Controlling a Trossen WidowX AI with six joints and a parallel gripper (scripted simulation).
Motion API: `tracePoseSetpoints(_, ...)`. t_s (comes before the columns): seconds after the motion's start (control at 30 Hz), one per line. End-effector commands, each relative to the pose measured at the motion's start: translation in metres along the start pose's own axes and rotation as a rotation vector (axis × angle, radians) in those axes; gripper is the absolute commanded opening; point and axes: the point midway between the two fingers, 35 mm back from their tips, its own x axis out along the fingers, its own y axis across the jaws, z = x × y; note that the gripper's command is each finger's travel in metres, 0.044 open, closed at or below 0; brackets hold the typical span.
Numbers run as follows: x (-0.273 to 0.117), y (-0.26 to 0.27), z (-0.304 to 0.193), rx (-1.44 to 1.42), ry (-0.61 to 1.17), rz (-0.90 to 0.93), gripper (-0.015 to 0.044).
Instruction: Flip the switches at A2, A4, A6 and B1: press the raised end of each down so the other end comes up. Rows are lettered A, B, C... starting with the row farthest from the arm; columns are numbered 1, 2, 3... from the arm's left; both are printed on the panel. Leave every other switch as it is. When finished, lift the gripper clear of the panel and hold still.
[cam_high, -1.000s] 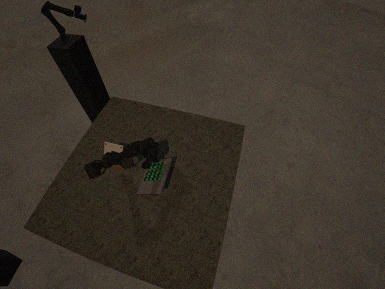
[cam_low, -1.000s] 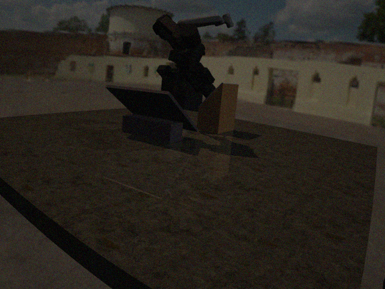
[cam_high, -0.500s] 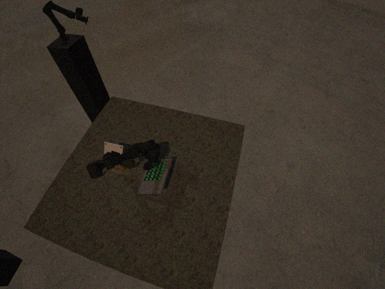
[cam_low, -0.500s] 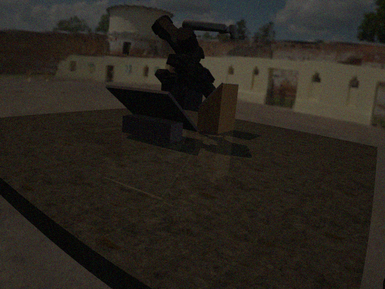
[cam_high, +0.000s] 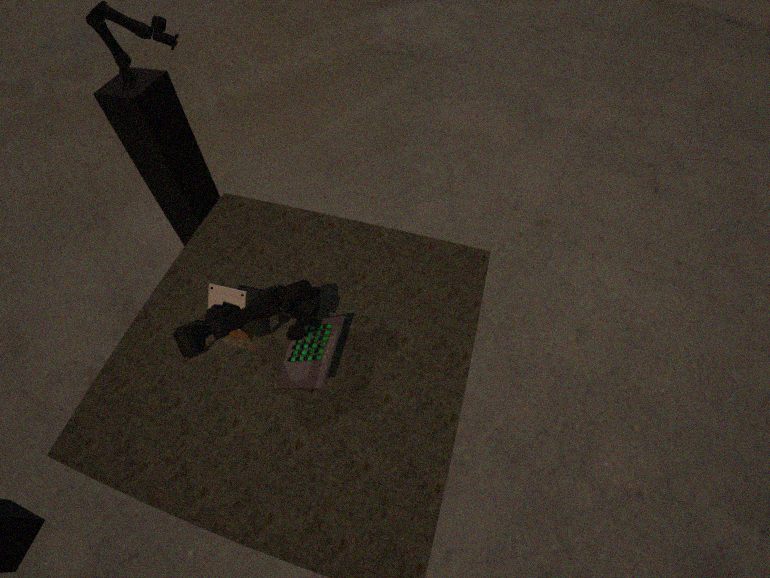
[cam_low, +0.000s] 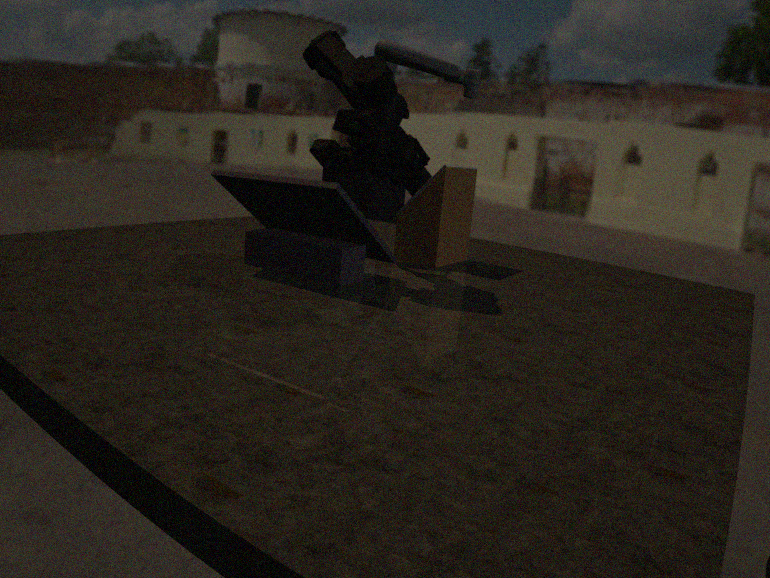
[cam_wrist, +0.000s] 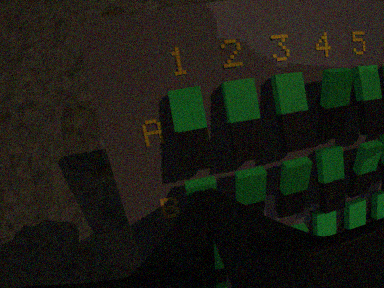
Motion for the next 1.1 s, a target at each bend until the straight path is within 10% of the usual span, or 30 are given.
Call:
tracePoseSetpoints(0.0,0.0003,0.0006,-0.0006,-0.007,0.001,0.003,0.0000)
tracePoseSetpoints(1.07,0.0046,0.0005,-0.0005,-0.007,0.001,0.003,0.0000)
